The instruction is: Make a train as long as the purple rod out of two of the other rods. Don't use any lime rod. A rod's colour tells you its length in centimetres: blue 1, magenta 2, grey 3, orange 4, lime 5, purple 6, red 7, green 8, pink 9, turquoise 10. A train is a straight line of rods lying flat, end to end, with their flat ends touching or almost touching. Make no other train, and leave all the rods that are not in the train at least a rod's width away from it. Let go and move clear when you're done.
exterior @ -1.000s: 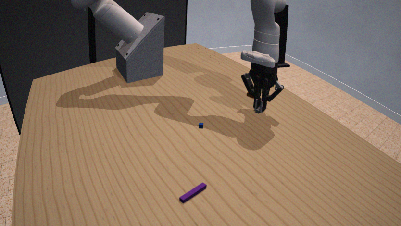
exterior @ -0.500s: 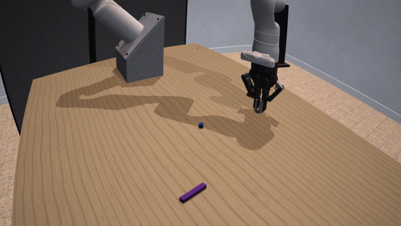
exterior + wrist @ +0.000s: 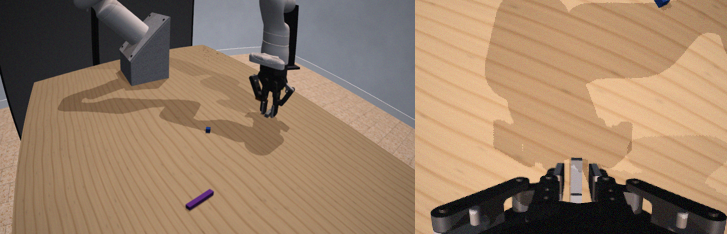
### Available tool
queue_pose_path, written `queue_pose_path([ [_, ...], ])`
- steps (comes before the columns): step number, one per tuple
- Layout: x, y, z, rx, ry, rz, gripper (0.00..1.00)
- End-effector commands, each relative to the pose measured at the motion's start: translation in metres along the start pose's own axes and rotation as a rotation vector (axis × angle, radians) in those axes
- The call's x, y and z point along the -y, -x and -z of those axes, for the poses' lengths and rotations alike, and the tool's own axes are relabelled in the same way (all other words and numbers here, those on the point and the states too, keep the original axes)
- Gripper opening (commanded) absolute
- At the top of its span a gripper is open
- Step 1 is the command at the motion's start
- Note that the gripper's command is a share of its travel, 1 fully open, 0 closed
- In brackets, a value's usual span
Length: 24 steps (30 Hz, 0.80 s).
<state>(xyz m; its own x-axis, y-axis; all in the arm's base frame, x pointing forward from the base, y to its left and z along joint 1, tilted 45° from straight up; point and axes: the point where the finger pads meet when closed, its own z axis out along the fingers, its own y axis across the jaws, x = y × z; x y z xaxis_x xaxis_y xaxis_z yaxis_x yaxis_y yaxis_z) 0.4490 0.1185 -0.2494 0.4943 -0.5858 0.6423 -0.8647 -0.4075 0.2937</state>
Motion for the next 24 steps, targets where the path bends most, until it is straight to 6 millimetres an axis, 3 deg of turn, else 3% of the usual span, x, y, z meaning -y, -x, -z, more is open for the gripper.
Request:
queue_pose_path([
  [1, 0.001, 0.000, 0.001, 0.001, -0.002, 0.000, 0.24],
  [14, 0.001, 0.000, 0.013, 0.001, -0.002, 0.000, 0.24],
  [24, 0.001, 0.000, 0.064, 0.001, -0.002, 0.000, 0.24],
])
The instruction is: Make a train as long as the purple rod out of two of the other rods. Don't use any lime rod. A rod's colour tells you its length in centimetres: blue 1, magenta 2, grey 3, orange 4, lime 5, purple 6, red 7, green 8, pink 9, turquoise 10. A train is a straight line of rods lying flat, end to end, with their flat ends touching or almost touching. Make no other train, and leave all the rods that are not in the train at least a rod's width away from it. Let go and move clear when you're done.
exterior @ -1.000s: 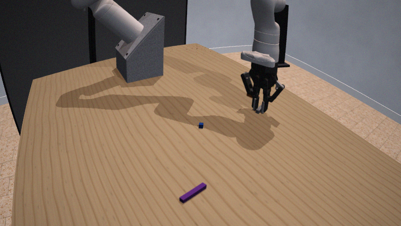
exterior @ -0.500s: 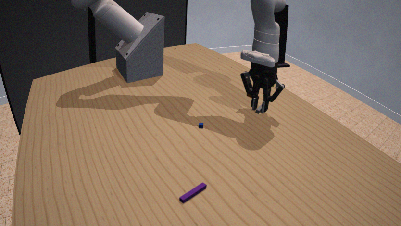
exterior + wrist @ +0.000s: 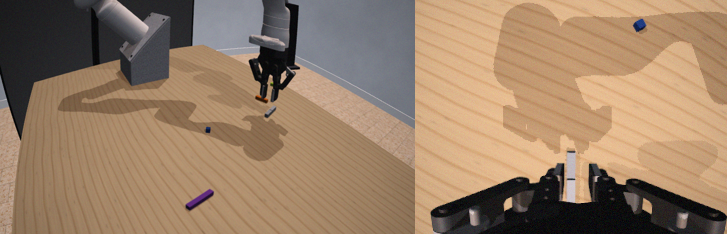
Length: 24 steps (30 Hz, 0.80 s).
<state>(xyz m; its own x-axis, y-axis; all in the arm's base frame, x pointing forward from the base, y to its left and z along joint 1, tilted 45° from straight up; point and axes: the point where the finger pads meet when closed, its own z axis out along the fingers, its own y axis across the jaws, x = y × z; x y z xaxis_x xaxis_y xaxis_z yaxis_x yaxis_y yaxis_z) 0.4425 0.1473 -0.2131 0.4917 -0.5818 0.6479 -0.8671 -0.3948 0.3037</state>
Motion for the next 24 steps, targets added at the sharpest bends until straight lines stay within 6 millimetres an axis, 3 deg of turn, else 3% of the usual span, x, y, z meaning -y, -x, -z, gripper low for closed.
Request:
queue_pose_path([
  [1, 0.005, 0.003, 0.023, 0.008, -0.019, 0.002, 0.24],
  [5, 0.005, 0.003, 0.038, 0.008, -0.019, 0.002, 0.24],
  [14, 0.004, 0.003, 0.045, 0.008, -0.019, 0.002, 0.24],
  [15, 0.004, 0.003, 0.045, 0.008, -0.019, 0.002, 1.00],
  [24, 0.004, 0.003, 0.045, 0.008, -0.019, 0.002, 1.00],
])
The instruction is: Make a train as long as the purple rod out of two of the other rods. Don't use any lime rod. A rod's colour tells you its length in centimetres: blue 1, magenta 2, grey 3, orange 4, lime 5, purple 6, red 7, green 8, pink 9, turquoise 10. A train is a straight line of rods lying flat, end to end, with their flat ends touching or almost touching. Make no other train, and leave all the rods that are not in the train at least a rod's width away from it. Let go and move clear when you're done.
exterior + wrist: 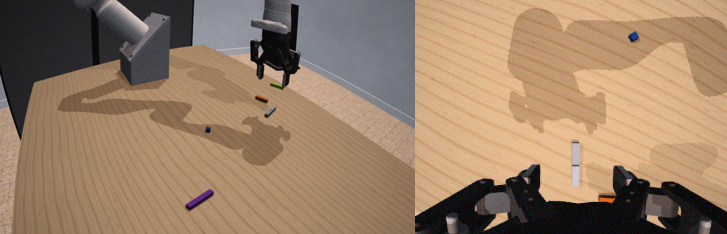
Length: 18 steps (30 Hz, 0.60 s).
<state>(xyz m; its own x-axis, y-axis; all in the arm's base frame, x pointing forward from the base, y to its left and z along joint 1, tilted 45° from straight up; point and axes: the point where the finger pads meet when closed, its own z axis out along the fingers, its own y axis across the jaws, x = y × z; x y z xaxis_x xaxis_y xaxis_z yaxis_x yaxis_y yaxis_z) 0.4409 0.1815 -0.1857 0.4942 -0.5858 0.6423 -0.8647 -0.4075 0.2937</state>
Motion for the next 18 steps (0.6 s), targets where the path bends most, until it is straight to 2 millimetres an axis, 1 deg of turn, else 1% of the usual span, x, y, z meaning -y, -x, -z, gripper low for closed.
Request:
queue_pose_path([
  [1, 0.0007, 0.0002, 0.0014, 0.001, -0.002, 0.000, 1.00],
  [12, 0.0007, 0.0002, 0.0017, 0.001, -0.002, 0.000, 1.00],
  [18, 0.0006, 0.0002, 0.0069, 0.001, -0.002, 0.000, 1.00],
])
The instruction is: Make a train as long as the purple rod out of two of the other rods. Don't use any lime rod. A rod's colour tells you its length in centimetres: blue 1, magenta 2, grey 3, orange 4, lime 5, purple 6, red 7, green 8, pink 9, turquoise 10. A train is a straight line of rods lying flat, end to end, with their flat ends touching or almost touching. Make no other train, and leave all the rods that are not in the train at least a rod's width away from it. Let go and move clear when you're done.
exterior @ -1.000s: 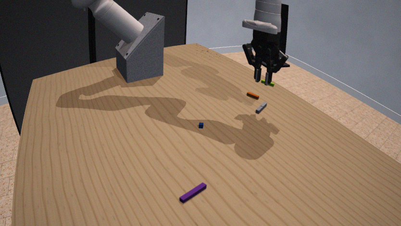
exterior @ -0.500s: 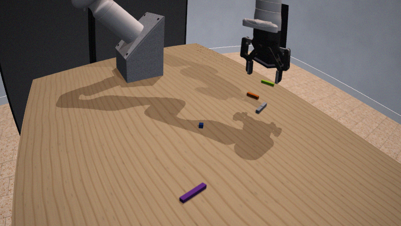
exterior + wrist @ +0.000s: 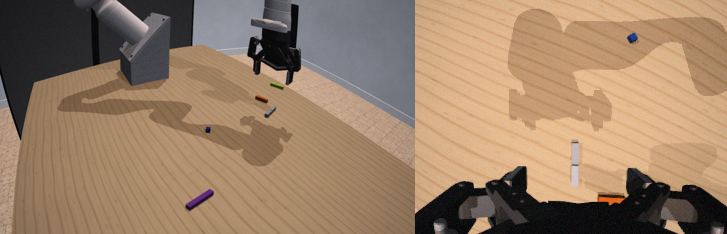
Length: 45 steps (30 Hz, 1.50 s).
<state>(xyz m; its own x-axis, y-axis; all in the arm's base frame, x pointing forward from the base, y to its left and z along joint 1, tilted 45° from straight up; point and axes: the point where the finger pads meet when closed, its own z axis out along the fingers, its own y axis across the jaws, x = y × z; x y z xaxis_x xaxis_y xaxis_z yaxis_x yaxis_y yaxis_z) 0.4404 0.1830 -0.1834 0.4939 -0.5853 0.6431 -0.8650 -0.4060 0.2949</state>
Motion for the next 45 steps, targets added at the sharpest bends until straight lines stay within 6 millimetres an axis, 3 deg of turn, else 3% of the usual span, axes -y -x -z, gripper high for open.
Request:
queue_pose_path([
  [1, 0.001, 0.001, 0.007, 0.002, -0.004, 0.001, 1.00],
  [14, 0.001, 0.000, 0.070, 0.002, -0.004, 0.001, 1.00],
  [21, 0.001, 0.000, 0.084, 0.002, -0.004, 0.001, 1.00],
  [45, 0.001, 0.000, 0.087, 0.002, -0.004, 0.001, 1.00],
])
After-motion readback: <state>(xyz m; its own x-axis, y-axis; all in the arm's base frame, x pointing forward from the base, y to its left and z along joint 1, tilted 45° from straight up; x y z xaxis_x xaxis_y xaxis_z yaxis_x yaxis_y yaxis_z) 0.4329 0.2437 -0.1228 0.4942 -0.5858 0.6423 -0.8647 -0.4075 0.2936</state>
